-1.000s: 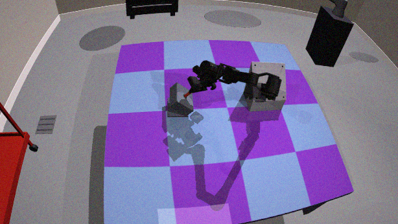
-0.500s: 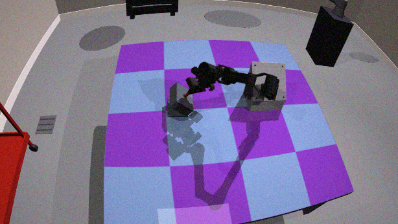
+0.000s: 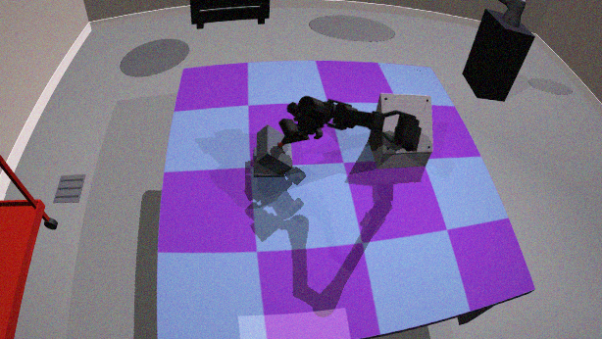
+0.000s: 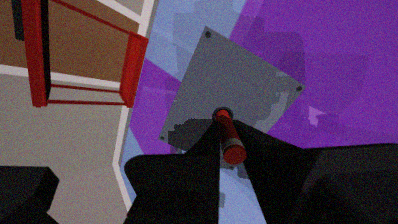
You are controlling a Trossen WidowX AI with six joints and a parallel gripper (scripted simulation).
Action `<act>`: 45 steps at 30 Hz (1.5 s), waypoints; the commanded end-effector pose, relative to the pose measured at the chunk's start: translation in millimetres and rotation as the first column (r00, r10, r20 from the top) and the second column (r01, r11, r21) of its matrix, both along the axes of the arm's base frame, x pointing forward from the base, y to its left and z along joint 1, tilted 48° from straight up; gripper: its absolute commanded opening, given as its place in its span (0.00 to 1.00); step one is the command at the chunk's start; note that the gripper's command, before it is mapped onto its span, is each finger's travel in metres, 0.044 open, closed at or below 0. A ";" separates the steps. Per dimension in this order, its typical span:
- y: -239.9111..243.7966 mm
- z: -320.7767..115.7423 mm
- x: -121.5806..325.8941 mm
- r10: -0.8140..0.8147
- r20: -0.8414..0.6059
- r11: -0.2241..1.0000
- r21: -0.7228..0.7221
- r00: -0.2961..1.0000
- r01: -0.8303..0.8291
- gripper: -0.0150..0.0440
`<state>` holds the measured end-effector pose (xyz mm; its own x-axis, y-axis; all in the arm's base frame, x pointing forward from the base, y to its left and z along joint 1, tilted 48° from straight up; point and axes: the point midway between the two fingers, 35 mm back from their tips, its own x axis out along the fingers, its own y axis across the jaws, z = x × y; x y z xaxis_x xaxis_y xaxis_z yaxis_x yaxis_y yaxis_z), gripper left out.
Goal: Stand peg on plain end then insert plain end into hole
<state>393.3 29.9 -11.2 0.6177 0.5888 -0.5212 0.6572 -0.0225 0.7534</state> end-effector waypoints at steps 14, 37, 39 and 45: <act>1.7 -1.7 1.1 0.001 -0.001 1.000 0.000 1.000 -0.001 0.25; -7.5 4.8 -5.4 0.001 -0.005 1.000 -0.003 1.000 -0.001 1.00; -9.7 6.3 -7.1 0.001 -0.006 1.000 -0.004 1.000 -0.001 1.00; -16.5 11.0 -12.2 0.001 -0.008 1.000 -0.006 1.000 -0.001 1.00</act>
